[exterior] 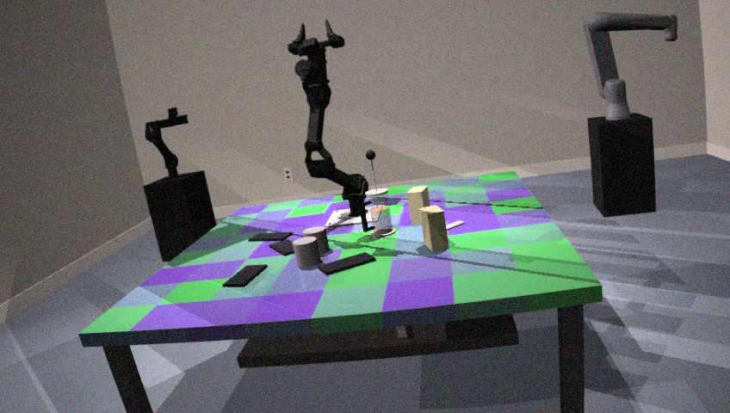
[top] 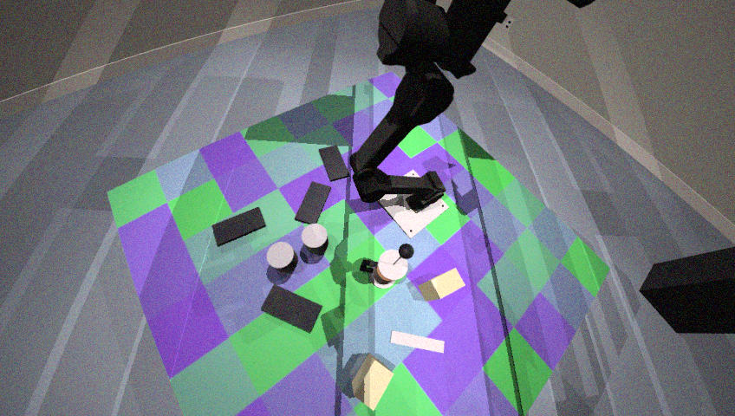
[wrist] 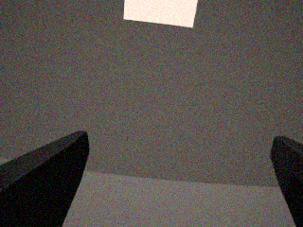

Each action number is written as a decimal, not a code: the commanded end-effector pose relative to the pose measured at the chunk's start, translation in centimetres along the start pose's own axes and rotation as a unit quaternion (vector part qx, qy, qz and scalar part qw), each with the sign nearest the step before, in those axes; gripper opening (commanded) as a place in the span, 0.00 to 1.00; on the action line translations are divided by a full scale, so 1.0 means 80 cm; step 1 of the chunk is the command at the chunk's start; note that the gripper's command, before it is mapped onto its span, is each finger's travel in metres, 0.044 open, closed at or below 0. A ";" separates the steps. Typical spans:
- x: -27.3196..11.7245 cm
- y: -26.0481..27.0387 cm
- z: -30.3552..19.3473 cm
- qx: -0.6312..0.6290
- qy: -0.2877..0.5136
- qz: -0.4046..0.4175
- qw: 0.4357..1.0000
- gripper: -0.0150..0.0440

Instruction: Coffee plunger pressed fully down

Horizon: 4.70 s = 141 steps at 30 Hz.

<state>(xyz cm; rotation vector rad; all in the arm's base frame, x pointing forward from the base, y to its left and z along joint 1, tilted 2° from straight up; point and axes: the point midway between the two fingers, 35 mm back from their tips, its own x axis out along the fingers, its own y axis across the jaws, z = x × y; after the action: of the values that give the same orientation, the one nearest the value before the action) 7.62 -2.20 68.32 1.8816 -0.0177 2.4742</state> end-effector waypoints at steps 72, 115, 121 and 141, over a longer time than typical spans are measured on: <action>-0.498 -0.170 0.000 -0.383 0.207 -0.883 0.175 1.00; -0.528 -0.192 0.029 -0.384 0.207 -0.882 0.175 0.47; -0.530 -0.192 0.029 -0.384 0.207 -0.882 0.175 0.47; -0.567 -0.195 0.023 -0.385 0.207 -0.882 0.175 0.47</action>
<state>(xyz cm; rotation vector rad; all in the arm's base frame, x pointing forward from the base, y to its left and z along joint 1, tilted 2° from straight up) 21.95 12.45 26.97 -0.1068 0.4259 0.5087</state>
